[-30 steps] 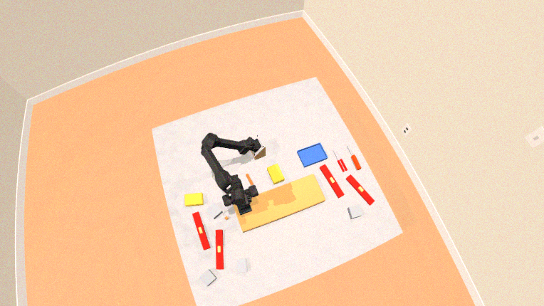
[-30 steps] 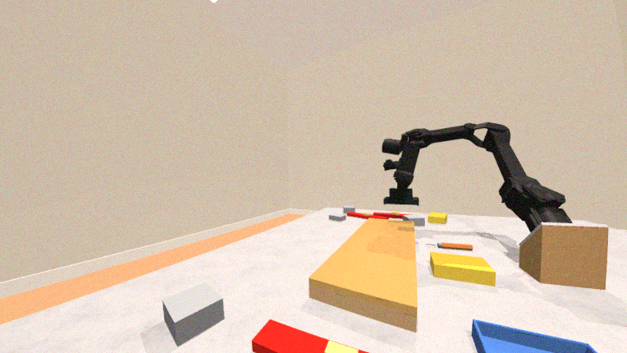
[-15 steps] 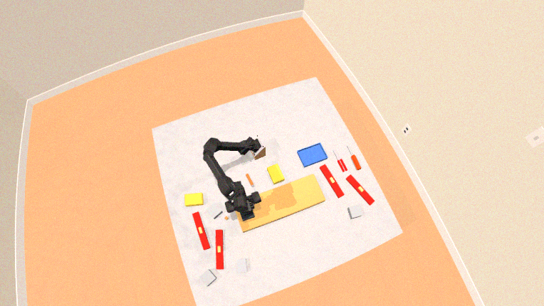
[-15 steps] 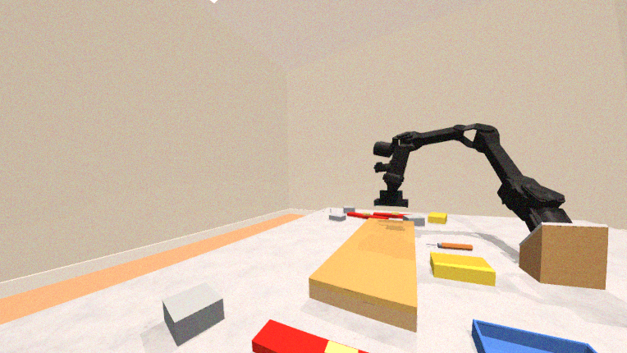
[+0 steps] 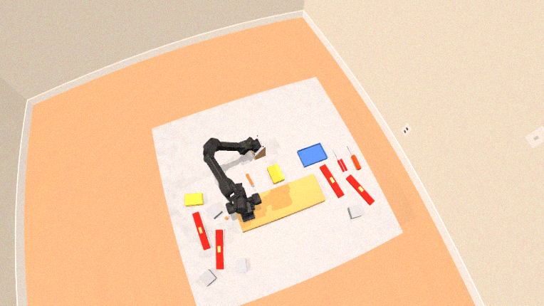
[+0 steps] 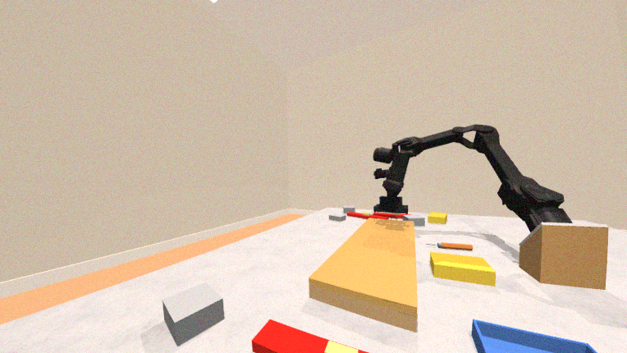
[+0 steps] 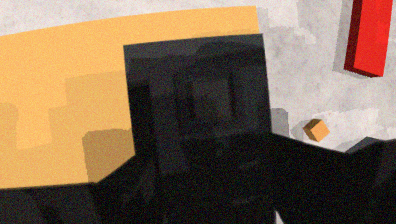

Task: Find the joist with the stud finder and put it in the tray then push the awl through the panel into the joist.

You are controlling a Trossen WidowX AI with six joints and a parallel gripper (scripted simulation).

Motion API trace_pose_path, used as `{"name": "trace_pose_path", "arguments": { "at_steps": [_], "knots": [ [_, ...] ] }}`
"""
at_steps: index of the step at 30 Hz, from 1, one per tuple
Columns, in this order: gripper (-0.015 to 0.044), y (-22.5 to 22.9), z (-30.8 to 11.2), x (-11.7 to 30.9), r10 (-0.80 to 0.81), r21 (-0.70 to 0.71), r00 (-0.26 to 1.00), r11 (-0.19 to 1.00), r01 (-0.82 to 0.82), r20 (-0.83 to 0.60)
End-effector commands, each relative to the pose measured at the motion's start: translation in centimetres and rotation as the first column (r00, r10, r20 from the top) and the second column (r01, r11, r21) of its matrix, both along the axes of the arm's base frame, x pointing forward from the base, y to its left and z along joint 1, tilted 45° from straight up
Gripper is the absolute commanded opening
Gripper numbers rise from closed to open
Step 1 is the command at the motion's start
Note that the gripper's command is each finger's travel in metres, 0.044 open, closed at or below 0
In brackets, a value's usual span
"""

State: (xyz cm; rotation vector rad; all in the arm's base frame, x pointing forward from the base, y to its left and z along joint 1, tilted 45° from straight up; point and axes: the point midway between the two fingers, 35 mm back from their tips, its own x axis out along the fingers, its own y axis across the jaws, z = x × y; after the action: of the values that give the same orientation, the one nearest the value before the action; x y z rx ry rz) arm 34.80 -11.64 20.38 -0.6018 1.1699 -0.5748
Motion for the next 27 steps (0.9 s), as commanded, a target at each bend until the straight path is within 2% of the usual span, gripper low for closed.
{"name": "trace_pose_path", "arguments": {
  "at_steps": [1, 27],
  "knots": [
    [0.0, -0.2, -0.4, 0.1, 0.009, 0.002, 1.0, 1.0, -0.009, -0.001],
    [0.0, -2.9, -3.0, 0.0, 0.009, -0.003, 1.0, 1.0, -0.009, 0.0]
  ]
}}
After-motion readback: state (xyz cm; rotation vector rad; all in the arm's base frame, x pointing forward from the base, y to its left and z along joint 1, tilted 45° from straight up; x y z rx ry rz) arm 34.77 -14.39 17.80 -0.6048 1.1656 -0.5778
